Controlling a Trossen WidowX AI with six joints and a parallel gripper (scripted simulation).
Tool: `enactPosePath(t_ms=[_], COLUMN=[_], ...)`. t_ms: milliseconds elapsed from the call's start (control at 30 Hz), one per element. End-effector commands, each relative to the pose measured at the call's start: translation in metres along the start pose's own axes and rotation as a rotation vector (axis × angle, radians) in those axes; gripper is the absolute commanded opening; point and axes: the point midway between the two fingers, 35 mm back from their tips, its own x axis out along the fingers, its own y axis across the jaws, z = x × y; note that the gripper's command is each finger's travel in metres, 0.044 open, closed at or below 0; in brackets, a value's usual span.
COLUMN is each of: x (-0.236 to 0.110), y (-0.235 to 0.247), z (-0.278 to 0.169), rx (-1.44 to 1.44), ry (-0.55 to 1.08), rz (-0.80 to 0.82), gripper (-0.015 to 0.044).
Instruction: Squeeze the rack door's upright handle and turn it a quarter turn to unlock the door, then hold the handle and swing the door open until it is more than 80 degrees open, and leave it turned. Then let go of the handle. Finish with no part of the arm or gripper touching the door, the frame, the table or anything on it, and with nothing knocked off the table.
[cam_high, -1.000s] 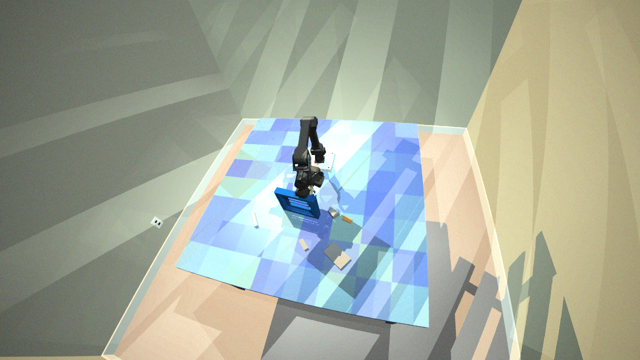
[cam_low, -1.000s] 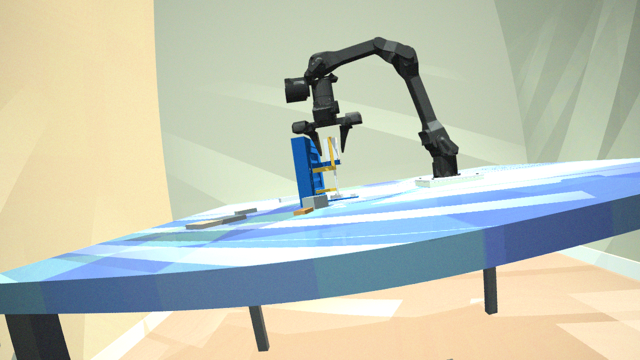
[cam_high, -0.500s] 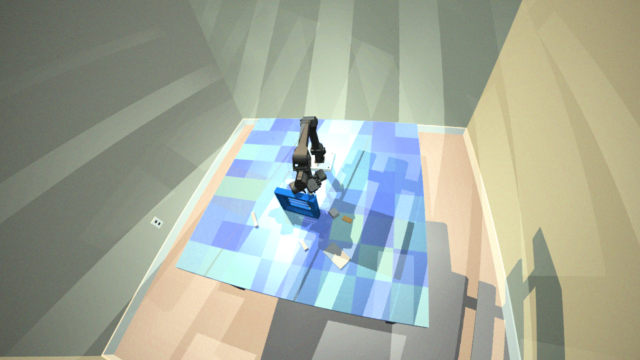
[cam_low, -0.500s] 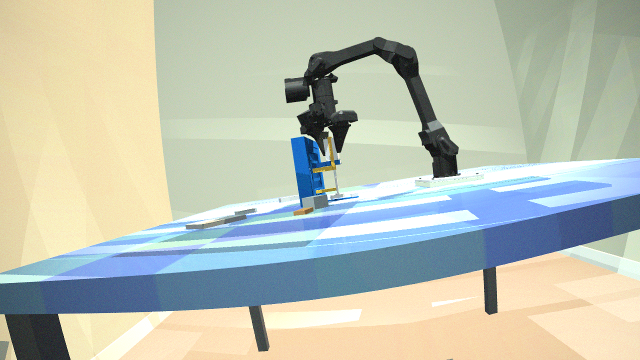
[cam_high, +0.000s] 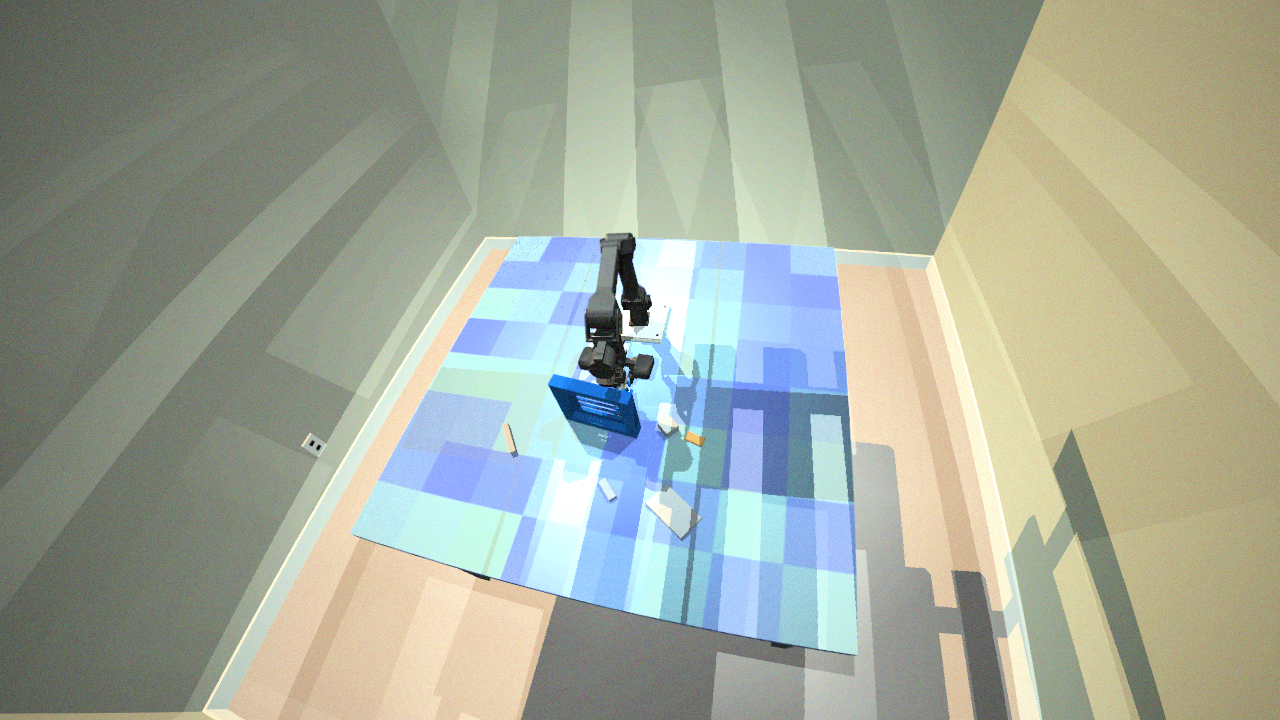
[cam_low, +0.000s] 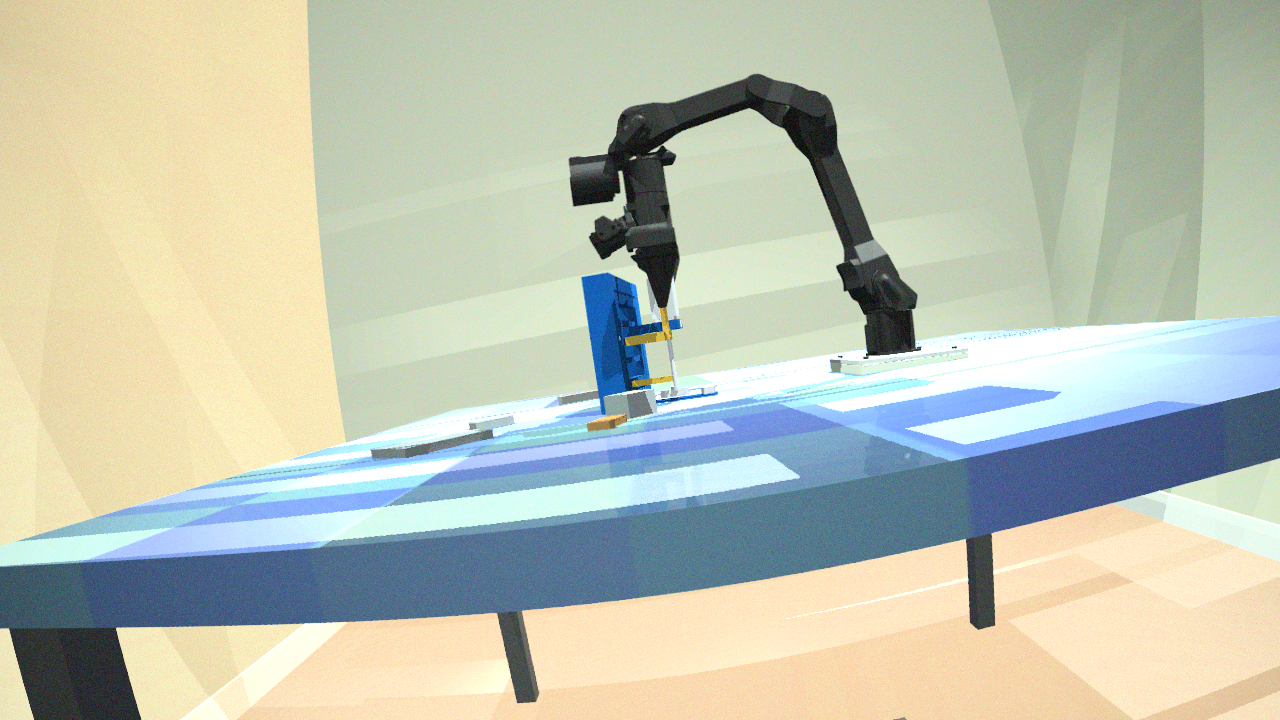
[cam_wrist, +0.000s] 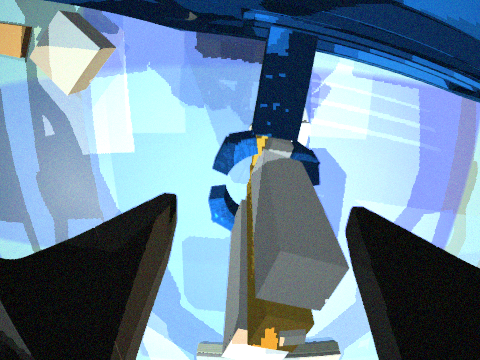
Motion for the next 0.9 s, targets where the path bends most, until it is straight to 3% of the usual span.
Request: enactPosePath(t_ms=[0,867], x=[0.0018,0.0018], y=[-0.0006,-0.0006], z=[-0.0008,-0.0008], rx=[0.262,1.55], ry=[0.004,0.0], rz=[-0.004,-0.007], gripper=[0.0281,0.0281])
